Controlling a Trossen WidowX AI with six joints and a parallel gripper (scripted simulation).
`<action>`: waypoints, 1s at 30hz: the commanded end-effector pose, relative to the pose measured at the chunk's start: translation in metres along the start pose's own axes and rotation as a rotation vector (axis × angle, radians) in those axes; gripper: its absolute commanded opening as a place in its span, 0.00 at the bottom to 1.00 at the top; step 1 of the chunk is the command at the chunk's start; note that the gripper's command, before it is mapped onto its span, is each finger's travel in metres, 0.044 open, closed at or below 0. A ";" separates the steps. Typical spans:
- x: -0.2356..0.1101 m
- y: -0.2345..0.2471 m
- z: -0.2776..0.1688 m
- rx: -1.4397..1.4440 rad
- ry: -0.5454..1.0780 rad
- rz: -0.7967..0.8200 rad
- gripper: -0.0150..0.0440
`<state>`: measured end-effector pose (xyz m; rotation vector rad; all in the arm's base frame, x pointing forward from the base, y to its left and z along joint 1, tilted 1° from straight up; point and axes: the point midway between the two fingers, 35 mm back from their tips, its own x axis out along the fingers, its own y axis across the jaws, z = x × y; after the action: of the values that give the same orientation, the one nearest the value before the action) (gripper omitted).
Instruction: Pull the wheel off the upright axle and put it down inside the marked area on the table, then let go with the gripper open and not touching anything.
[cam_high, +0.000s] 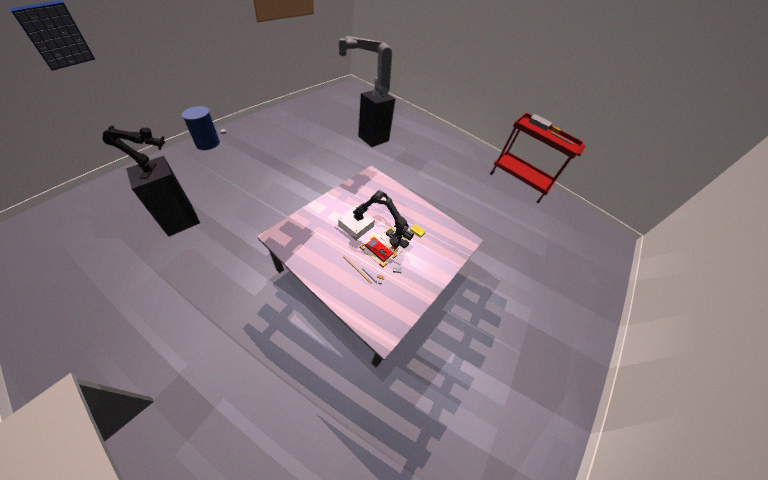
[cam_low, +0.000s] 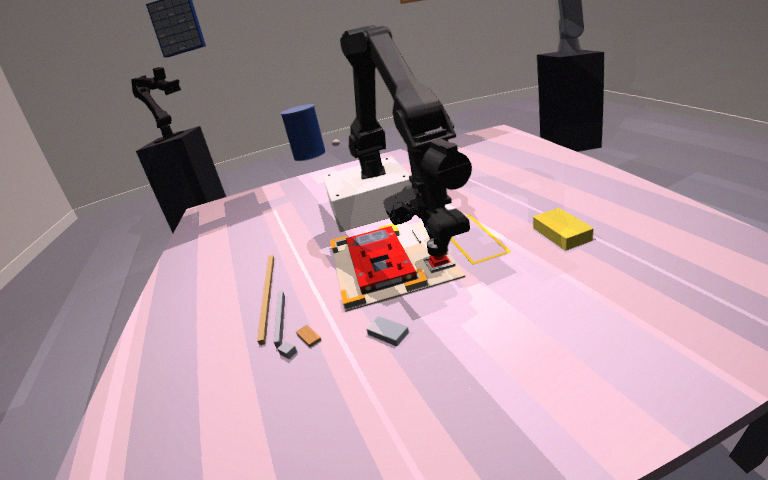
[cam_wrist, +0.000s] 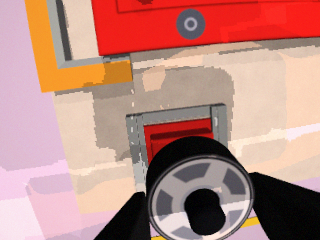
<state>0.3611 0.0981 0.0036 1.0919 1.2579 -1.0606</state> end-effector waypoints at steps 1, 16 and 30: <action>-0.013 -0.002 0.000 0.003 -0.002 0.005 0.25; -0.018 -0.002 0.000 0.004 -0.003 0.006 0.25; -0.022 0.001 0.000 0.005 -0.004 0.008 0.70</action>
<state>0.3590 0.0978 0.0165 1.0855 1.2586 -1.0658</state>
